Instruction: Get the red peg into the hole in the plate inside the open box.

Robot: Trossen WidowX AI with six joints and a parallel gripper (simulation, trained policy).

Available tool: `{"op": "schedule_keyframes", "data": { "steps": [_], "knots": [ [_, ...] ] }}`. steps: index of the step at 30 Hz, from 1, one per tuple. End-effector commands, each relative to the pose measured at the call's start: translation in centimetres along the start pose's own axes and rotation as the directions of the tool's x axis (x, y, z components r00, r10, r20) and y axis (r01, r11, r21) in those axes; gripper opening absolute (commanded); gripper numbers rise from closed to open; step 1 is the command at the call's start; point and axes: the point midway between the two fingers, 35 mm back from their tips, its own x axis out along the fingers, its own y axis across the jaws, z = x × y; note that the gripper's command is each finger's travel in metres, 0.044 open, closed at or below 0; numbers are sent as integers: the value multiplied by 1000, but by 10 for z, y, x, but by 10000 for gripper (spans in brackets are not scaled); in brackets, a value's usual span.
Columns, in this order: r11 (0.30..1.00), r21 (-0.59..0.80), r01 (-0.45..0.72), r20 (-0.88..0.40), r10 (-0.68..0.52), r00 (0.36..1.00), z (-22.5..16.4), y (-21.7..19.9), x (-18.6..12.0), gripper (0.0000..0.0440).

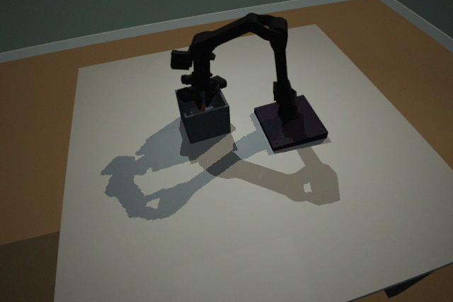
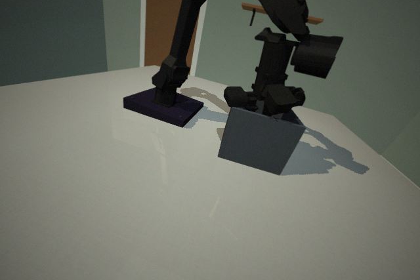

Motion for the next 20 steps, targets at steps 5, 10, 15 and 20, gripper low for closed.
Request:
{"op": "schedule_keyframes", "data": {
  "steps": [5,10,15,20],
  "knots": [
    [999,-36,-41,-112,37,993,9,8,33,153],
    [996,-55,-74,-88,69,994,18,16,26,159],
    [992,-64,-107,-83,101,991,25,23,18,159],
    [986,-76,-149,-88,142,986,30,31,11,157]
  ]
}}
